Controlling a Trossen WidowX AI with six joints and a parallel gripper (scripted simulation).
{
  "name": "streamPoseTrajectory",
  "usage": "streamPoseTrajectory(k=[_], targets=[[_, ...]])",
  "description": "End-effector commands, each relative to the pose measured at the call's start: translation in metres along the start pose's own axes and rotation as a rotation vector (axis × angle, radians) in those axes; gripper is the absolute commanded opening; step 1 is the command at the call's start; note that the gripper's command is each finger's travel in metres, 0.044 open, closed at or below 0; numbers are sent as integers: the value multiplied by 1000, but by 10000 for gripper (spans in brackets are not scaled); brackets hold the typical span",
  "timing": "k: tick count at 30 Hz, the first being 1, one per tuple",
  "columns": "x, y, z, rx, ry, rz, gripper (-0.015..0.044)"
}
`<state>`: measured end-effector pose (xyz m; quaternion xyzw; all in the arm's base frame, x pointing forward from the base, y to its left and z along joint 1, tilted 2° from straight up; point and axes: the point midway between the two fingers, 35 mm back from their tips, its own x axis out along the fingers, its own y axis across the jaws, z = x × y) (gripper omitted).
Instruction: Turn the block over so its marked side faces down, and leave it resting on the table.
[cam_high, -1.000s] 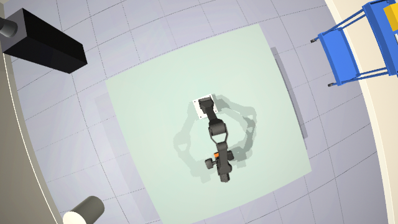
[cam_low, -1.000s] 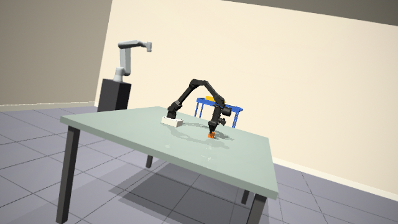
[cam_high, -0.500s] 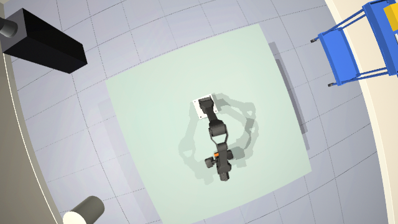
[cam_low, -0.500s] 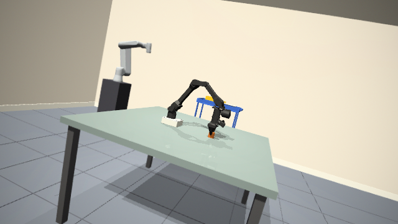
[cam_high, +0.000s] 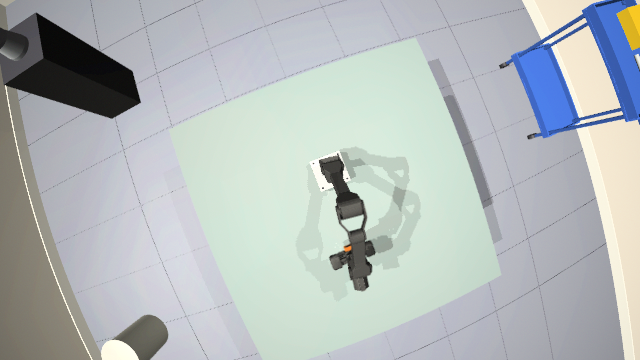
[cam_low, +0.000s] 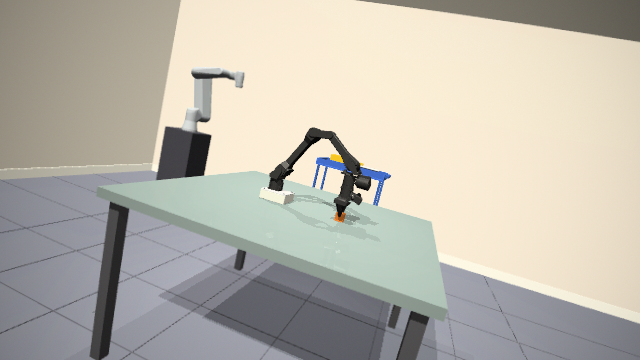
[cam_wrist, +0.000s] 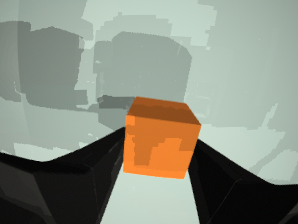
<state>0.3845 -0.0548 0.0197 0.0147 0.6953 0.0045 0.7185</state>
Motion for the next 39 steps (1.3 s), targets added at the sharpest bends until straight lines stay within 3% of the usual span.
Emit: streamPoseTrajectory(k=[1,6,10,17,39], targets=[[0,0,0,5,0,-2,117],[0,0,0,5,0,-2,84],[-19,0,0,5,0,-2,0],[-29,0,0,5,-10,-2,0],[-20,-1,2,9,-333,-1,0]])
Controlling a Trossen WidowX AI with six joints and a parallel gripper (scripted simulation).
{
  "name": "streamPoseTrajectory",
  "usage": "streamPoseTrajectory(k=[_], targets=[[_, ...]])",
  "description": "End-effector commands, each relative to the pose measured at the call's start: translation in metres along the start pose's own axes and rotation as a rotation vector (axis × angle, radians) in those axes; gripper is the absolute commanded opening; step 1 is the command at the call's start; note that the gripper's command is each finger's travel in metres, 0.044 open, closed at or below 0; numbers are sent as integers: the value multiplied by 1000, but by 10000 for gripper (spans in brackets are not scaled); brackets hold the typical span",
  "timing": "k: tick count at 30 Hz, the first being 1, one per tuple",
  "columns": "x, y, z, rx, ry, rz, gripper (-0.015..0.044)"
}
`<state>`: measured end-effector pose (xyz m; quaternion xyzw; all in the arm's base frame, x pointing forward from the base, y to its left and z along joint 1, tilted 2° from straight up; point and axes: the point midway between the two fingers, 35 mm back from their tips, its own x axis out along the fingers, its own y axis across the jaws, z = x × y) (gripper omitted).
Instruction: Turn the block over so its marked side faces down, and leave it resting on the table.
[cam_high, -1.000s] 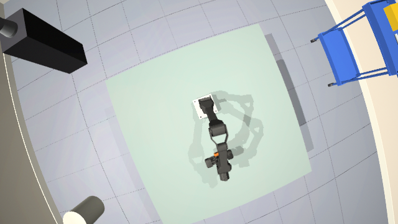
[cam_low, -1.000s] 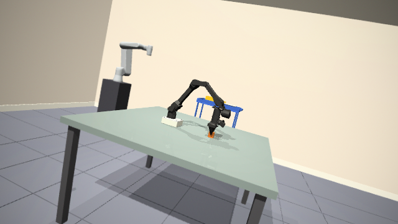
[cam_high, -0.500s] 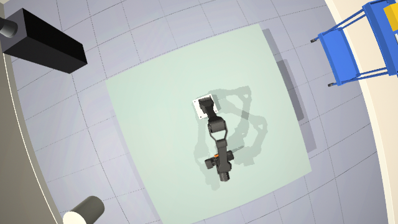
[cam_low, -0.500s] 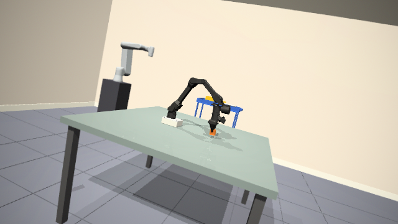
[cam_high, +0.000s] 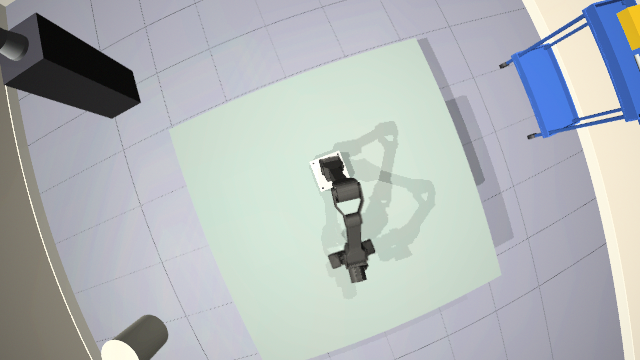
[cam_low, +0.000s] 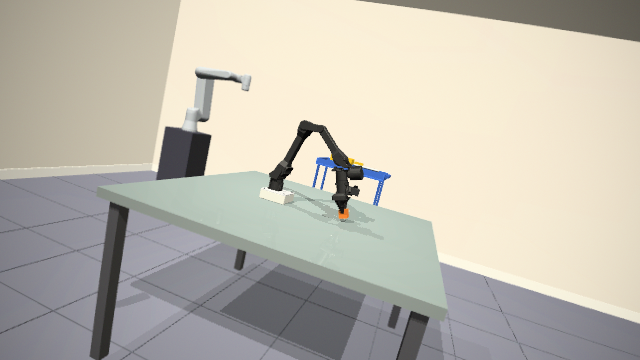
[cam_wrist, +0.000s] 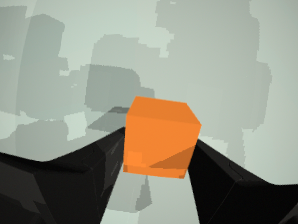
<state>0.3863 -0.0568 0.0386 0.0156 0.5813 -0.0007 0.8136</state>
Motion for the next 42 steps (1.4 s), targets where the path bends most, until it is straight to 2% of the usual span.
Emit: streamPoseTrajectory(k=[1,15,29,42], targets=[[-1,0,0,5,-51,2,0],[-3,1,-6,0,-223,1,0],[25,-2,-3,6,-427,0,0],[32,-1,-10,5,-625,0,0]])
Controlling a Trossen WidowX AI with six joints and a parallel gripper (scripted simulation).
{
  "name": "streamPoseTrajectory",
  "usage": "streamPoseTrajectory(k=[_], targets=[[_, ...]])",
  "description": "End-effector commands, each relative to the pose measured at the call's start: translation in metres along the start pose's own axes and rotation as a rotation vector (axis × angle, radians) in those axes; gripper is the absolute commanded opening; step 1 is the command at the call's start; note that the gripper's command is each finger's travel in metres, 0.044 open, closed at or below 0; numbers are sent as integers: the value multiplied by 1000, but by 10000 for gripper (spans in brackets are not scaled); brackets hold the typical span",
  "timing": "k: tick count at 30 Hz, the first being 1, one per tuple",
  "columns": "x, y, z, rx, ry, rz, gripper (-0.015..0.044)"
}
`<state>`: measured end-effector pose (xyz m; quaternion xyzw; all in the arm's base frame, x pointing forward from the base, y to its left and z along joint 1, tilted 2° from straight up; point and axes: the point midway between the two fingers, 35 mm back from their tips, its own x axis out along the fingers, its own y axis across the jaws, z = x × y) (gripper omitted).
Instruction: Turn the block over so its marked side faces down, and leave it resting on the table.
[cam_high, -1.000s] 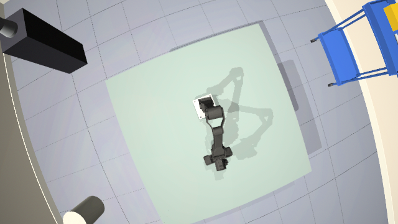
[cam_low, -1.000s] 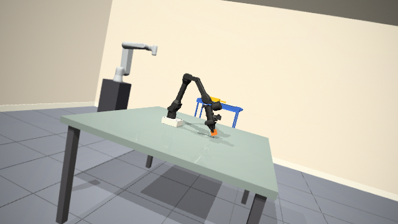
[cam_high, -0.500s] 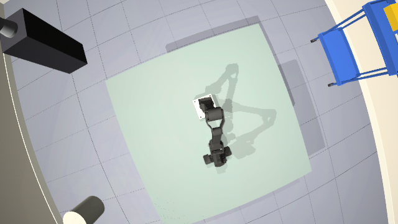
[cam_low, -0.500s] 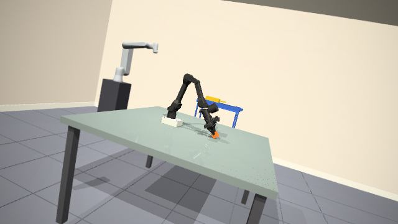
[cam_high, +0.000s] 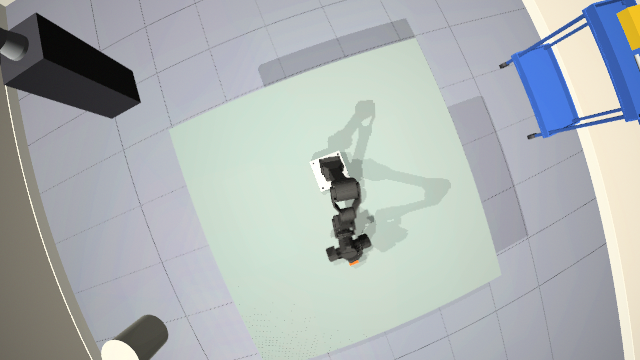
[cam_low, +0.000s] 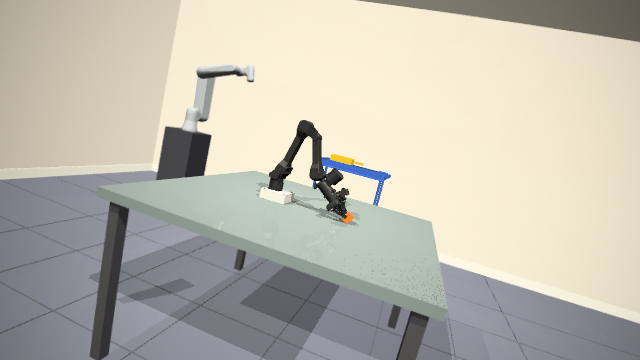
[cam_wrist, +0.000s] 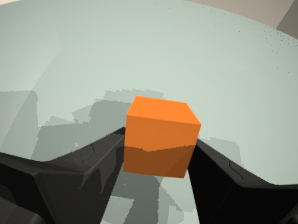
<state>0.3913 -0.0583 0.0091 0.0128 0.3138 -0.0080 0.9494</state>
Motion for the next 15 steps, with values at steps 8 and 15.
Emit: streamPoseTrajectory(k=[8,15], targets=[[-10,3,-9,3,-132,7,0],[-13,3,-7,3,-165,7,0]])
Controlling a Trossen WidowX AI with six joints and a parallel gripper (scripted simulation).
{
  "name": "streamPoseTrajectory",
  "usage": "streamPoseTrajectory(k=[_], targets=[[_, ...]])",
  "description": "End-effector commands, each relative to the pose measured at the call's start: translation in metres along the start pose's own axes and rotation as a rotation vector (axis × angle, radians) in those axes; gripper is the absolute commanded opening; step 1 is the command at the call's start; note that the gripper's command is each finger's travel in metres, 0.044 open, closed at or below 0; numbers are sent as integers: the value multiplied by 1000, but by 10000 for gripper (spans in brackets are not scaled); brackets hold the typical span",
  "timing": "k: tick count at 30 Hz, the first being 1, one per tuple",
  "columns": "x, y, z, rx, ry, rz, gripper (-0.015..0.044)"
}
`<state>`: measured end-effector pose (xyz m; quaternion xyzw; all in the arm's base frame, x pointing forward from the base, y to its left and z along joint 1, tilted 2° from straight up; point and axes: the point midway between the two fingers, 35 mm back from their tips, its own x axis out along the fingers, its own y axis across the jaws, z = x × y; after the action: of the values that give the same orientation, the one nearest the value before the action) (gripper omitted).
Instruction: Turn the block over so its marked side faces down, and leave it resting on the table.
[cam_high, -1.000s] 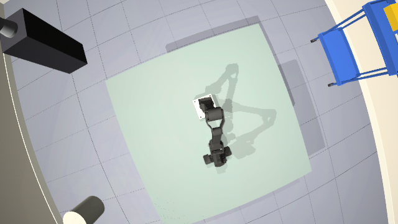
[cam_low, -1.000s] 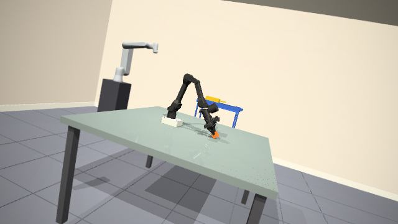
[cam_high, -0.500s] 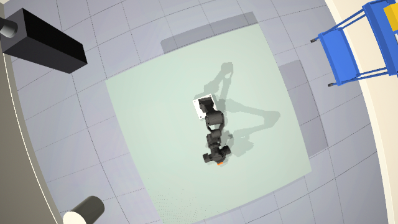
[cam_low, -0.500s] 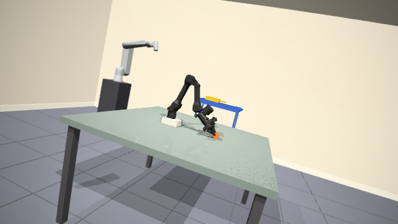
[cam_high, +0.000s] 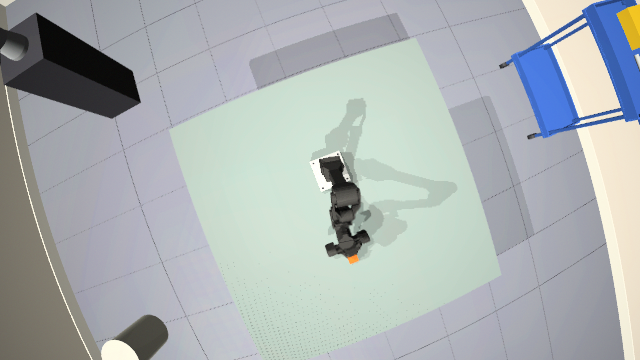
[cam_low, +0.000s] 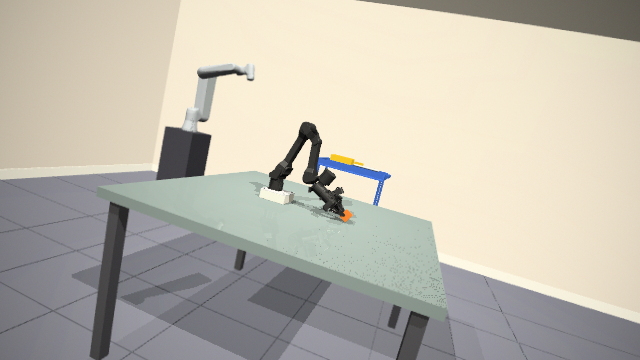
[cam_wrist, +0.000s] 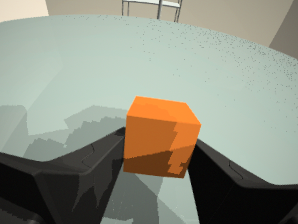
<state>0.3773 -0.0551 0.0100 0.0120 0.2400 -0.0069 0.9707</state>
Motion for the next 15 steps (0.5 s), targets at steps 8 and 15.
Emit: streamPoseTrajectory(k=[8,15], targets=[[-1,0,1,5,-11,3,0],[-1,0,1,5,-11,3,105]])
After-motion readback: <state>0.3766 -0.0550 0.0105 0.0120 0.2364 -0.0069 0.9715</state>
